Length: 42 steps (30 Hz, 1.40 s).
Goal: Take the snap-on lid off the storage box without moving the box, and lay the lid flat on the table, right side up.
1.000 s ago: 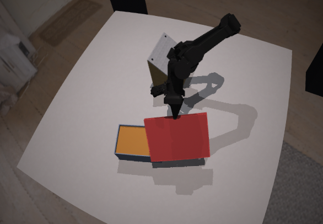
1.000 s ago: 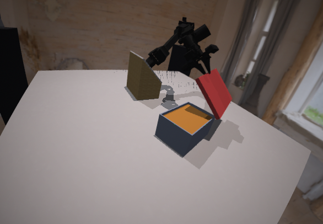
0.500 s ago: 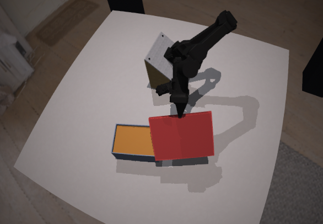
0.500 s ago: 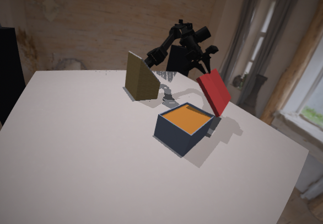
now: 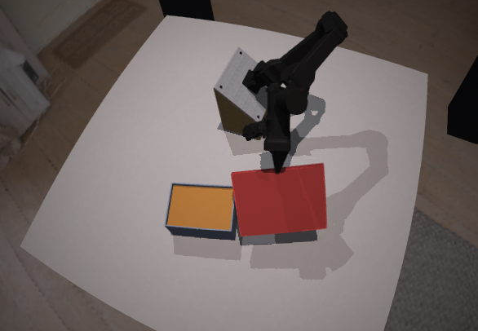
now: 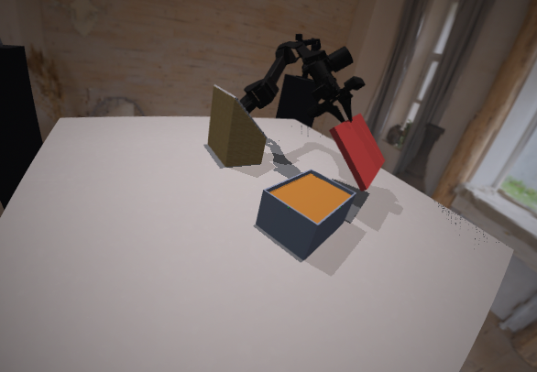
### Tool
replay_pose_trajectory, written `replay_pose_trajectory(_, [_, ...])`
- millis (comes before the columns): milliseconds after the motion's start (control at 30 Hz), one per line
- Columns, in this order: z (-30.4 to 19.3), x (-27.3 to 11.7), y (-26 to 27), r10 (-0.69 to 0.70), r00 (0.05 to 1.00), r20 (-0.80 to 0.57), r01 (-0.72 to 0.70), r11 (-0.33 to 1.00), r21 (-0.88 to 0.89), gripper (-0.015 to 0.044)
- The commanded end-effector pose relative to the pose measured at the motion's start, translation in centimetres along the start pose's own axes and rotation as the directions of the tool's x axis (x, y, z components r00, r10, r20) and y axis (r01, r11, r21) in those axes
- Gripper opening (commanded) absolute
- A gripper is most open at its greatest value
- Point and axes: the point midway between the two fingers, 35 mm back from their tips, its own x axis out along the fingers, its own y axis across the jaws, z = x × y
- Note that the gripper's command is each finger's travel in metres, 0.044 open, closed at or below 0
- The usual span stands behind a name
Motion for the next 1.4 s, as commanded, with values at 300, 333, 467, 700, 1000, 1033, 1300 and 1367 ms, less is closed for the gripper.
replay_pose_trajectory(300, [-2.7, -0.4, 0.2, 0.014, 1.0, 0.001, -0.014, 1.0, -0.004, 0.0])
replay_pose_trajectory(333, [-2.9, -0.4, 0.2, 0.014, 1.0, 0.001, -0.014, 1.0, -0.004, 0.0])
replay_pose_trajectory(467, [-3.7, -0.5, 0.1, 0.014, 1.0, 0.001, -0.014, 1.0, -0.004, 0.0])
replay_pose_trajectory(700, [-5.1, -0.7, 0.0, 0.015, 1.0, 0.0, -0.015, 1.0, -0.003, 0.0])
replay_pose_trajectory(1000, [-6.9, -0.9, -0.1, 0.016, 1.0, -0.001, -0.016, 1.0, -0.002, 0.0])
replay_pose_trajectory(1033, [-7.1, -0.9, -0.1, 0.016, 1.0, -0.001, -0.016, 1.0, -0.002, 0.0])
replay_pose_trajectory(1300, [-8.3, -1.0, -0.2, 0.016, 1.0, -0.002, -0.016, 1.0, -0.002, 0.0])
replay_pose_trajectory(1367, [-8.3, -1.0, -0.3, 0.016, 1.0, -0.002, -0.016, 1.0, -0.002, 0.0])
